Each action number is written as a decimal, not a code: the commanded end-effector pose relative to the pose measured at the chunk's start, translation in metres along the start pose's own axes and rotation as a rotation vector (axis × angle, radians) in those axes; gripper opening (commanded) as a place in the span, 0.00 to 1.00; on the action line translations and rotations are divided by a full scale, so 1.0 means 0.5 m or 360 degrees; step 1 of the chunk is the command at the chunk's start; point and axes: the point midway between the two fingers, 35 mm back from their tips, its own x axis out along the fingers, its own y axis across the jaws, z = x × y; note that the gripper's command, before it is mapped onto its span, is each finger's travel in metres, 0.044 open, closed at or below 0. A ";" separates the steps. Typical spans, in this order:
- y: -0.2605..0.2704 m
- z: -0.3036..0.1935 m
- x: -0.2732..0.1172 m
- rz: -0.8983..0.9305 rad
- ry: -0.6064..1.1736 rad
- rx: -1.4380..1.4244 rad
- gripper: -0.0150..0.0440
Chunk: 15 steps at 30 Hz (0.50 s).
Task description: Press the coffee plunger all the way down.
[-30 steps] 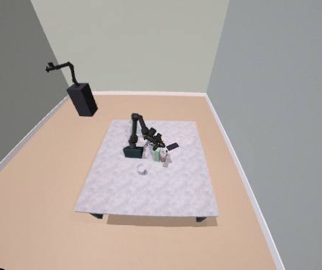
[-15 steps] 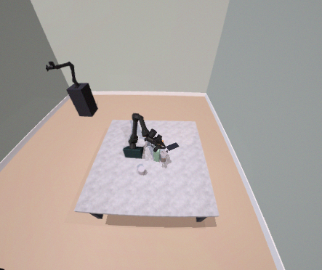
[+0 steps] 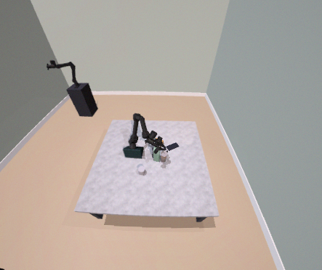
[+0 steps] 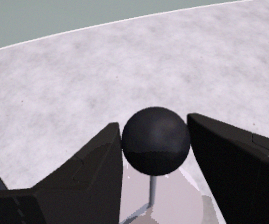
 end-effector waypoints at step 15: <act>0.001 -0.078 0.042 -0.0005 0.0056 0.0035 0.47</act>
